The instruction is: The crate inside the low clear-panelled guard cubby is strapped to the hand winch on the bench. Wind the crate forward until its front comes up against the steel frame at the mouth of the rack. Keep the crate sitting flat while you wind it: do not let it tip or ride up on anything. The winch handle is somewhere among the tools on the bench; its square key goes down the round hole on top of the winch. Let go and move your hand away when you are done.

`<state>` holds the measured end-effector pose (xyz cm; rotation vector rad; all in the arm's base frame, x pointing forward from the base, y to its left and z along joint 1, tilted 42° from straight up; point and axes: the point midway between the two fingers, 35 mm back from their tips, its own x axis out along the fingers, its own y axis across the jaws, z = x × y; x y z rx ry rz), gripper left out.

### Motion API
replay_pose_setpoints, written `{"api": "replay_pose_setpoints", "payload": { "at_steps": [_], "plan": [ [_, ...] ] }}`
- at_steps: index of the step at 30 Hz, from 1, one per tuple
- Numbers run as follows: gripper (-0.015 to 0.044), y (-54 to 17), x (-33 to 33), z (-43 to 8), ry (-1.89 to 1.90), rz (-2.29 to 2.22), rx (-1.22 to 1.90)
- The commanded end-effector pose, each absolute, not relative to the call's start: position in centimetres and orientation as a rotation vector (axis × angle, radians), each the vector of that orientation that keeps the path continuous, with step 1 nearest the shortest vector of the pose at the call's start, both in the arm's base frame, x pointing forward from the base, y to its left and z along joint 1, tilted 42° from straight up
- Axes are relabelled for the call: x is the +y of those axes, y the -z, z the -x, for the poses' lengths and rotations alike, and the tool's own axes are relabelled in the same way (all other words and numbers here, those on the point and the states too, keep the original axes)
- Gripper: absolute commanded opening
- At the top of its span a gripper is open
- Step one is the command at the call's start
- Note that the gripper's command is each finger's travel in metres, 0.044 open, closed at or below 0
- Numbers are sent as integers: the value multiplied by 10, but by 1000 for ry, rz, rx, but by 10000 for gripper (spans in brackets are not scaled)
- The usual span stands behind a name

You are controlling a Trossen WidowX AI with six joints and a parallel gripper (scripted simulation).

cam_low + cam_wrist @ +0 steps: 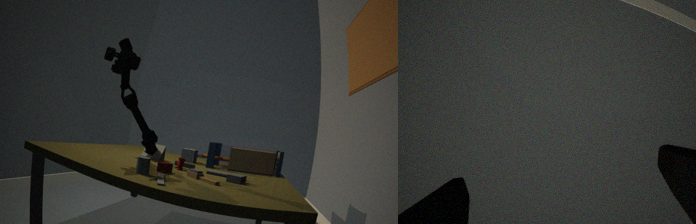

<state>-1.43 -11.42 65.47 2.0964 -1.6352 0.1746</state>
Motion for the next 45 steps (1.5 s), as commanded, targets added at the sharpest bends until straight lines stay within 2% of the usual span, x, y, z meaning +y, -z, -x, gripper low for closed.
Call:
{"api": "replay_pose_setpoints", "payload": {
  "at_steps": [1, 2, 11, 19, 26, 31, 36, 45],
  "plan": [
    [426, -654, -115, 12, -166, -2097, -1628],
    [440, -652, -117, 4, -142, -2099, -1608],
    [440, -593, -137, -131, 239, -2159, -1257],
    [440, -501, -125, -240, 575, -2184, -925],
    [440, -401, -92, -304, 864, -2111, -628],
    [440, -326, -62, -327, 1057, -2001, -426],
    [440, -246, -30, -329, 1245, -1832, -229],
    [440, -120, 12, -275, 1521, -1382, 55]
  ]
}}
